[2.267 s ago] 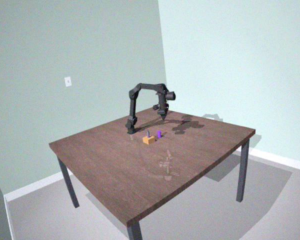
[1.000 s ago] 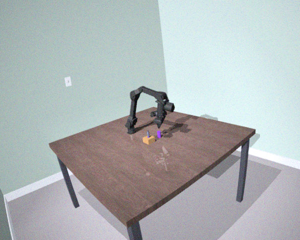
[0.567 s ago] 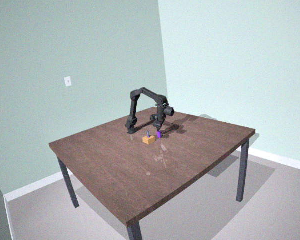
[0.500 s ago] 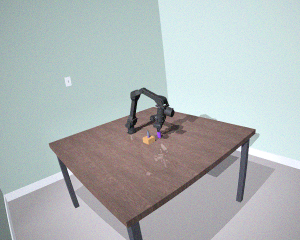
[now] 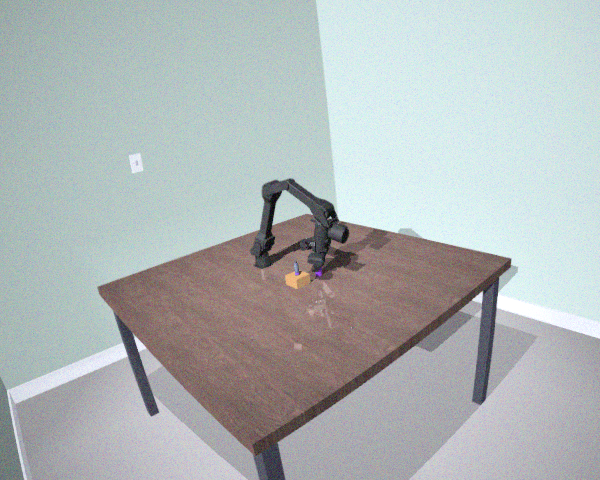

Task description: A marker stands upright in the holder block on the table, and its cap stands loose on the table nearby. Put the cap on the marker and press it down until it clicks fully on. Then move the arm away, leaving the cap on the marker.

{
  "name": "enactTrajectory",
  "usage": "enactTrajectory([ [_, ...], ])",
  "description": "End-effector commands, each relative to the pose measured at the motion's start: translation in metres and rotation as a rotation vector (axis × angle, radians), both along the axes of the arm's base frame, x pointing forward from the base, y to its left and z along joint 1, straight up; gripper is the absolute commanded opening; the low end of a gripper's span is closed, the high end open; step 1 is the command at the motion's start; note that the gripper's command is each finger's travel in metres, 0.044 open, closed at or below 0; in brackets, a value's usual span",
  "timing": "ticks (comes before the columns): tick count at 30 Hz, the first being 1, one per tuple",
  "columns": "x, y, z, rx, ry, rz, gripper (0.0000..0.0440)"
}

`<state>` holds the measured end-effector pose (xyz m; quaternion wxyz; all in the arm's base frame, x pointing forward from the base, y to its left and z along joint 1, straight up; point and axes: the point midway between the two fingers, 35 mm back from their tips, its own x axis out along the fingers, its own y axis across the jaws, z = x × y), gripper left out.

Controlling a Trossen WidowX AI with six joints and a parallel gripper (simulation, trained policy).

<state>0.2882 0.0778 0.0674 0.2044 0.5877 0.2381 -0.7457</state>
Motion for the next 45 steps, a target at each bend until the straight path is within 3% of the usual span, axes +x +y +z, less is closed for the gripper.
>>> enactTrajectory([
  [1,-0.002,-0.002,-0.006,-0.009,0.001,0.021,0.0252],
  [5,-0.003,-0.002,-0.008,-0.014,-0.010,0.036,0.0211],
  [11,-0.002,-0.003,0.001,-0.017,-0.042,0.051,0.0056],
  [29,0.019,-0.022,0.062,0.005,-0.181,0.003,0.0058],
  [45,0.005,-0.074,0.104,0.008,-0.178,-0.103,0.0038],
])
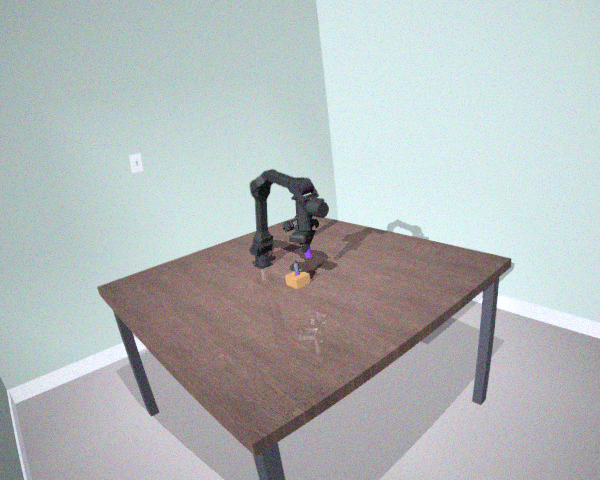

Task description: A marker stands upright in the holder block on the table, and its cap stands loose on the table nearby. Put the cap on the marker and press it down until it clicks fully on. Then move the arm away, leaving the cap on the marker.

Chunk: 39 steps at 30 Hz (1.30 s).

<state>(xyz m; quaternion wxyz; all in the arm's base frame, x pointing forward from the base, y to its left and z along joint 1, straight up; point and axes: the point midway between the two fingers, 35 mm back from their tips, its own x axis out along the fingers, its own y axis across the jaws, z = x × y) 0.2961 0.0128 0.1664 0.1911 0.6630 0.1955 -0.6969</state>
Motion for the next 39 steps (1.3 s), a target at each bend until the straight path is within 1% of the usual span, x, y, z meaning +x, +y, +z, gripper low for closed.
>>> enactTrajectory([
  [1,-0.005,-0.013,0.007,0.004,0.004,-0.026,0.0036],
  [9,-0.014,-0.039,0.013,0.005,0.020,-0.094,0.0020],
  [15,-0.018,-0.046,0.012,0.011,0.031,-0.126,0.0007],
  [19,-0.019,-0.047,0.005,0.018,0.046,-0.136,0.0000],
  [32,-0.020,-0.048,-0.017,0.023,0.076,-0.156,0.0000],
  [39,-0.021,-0.047,-0.035,0.037,0.098,-0.143,0.0000],
])
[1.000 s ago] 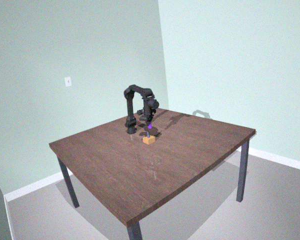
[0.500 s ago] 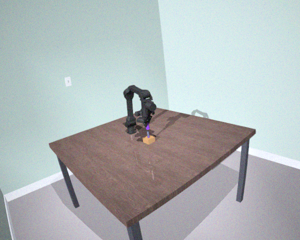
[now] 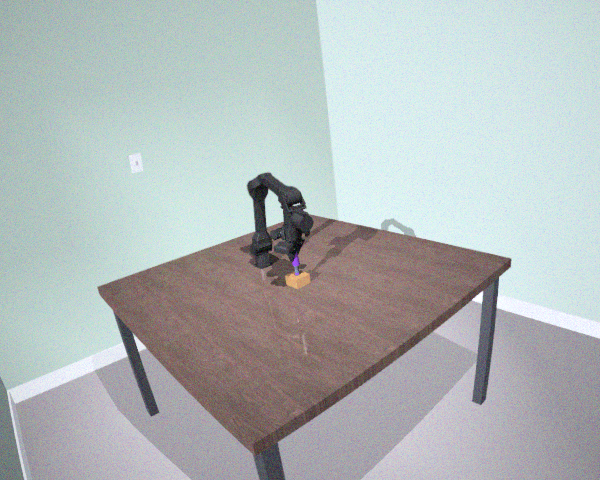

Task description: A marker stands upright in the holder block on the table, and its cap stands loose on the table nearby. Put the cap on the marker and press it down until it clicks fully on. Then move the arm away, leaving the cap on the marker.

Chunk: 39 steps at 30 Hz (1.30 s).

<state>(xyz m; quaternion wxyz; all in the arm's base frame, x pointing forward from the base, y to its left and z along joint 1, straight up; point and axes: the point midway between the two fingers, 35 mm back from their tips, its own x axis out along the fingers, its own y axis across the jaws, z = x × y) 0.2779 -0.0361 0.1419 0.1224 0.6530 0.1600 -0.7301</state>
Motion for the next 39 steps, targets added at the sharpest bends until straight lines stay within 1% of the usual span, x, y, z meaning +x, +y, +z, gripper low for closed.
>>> enactTrajectory([
  [1,-0.003,0.001,-0.013,0.017,0.028,0.011,0.0000],
  [16,-0.006,0.000,-0.045,0.027,0.045,0.050,0.0002],
  [17,-0.007,0.000,-0.047,0.025,0.049,0.053,0.0028],
  [22,-0.012,0.001,-0.050,0.030,0.068,0.056,0.0050],
  [39,-0.011,-0.003,-0.053,0.018,0.062,0.073,0.0068],
])
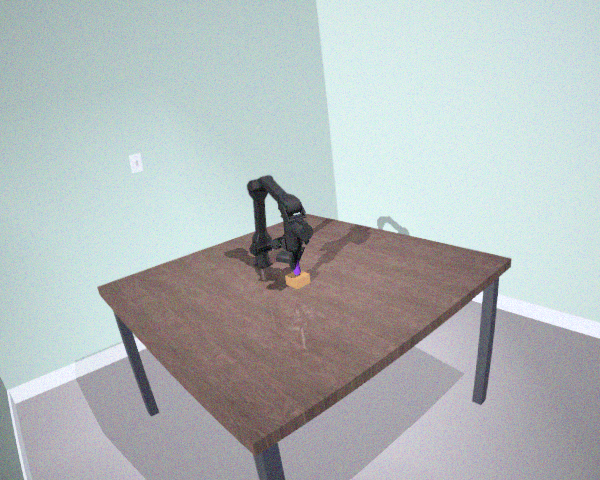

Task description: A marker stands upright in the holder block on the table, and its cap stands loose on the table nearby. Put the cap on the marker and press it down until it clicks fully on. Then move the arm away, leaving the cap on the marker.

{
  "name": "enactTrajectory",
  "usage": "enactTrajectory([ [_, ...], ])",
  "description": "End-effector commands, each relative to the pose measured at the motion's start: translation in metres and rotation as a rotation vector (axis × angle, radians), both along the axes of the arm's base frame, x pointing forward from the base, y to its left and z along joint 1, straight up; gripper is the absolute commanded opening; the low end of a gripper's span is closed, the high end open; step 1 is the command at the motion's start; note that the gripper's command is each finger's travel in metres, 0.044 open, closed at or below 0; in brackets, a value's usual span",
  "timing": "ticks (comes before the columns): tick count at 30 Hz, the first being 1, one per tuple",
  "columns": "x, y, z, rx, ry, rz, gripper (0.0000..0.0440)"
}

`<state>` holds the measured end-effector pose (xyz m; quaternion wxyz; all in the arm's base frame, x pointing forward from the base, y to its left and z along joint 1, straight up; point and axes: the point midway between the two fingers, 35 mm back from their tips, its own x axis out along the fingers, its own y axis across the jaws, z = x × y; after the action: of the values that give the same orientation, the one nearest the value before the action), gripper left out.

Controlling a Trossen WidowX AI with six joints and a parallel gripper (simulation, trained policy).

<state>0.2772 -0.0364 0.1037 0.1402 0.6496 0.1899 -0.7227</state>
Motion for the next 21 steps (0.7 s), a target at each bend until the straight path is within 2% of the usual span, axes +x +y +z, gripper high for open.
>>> enactTrajectory([
  [1,-0.0107,-0.0029,-0.0152,-0.007,0.065,0.007,0.0069],
  [21,-0.0103,-0.0061,-0.0176,-0.018,0.059,0.022,0.0091],
])
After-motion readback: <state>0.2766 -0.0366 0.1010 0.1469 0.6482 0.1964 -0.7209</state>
